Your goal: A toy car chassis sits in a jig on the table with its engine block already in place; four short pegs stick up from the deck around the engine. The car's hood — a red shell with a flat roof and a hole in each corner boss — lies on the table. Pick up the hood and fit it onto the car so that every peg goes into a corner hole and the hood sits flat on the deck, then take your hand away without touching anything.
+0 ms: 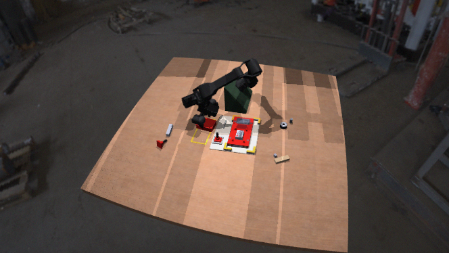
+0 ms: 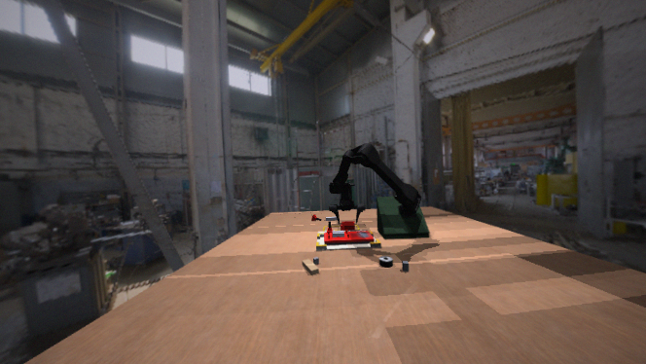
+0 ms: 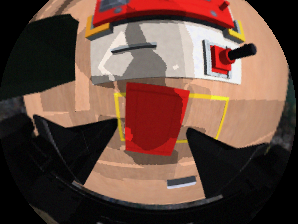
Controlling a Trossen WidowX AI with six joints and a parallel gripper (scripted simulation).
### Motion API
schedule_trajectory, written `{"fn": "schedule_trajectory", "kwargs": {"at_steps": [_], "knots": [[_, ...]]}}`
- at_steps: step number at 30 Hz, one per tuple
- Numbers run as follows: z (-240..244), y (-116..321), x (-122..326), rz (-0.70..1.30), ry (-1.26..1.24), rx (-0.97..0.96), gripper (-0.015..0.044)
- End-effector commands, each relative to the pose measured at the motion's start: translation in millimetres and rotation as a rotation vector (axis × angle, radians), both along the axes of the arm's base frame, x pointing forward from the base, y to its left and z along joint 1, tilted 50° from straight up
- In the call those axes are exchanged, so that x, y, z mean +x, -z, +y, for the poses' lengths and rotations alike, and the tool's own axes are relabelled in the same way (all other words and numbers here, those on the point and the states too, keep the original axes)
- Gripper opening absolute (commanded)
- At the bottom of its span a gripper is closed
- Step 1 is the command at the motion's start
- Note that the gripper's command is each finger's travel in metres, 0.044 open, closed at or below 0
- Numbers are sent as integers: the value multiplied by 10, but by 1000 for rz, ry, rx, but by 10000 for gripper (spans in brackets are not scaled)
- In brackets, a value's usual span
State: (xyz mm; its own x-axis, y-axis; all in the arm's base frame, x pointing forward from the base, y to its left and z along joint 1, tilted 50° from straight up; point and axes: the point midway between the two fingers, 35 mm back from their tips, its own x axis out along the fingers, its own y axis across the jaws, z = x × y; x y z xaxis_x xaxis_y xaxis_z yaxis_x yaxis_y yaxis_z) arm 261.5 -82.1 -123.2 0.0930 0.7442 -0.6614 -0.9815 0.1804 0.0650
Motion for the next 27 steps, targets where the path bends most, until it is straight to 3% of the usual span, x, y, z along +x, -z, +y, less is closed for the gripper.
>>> {"fn": "schedule_trajectory", "kwargs": {"at_steps": [1,27], "knots": [[19,15,4,2,6,4,440],[118,98,16,2,6,5,440]]}}
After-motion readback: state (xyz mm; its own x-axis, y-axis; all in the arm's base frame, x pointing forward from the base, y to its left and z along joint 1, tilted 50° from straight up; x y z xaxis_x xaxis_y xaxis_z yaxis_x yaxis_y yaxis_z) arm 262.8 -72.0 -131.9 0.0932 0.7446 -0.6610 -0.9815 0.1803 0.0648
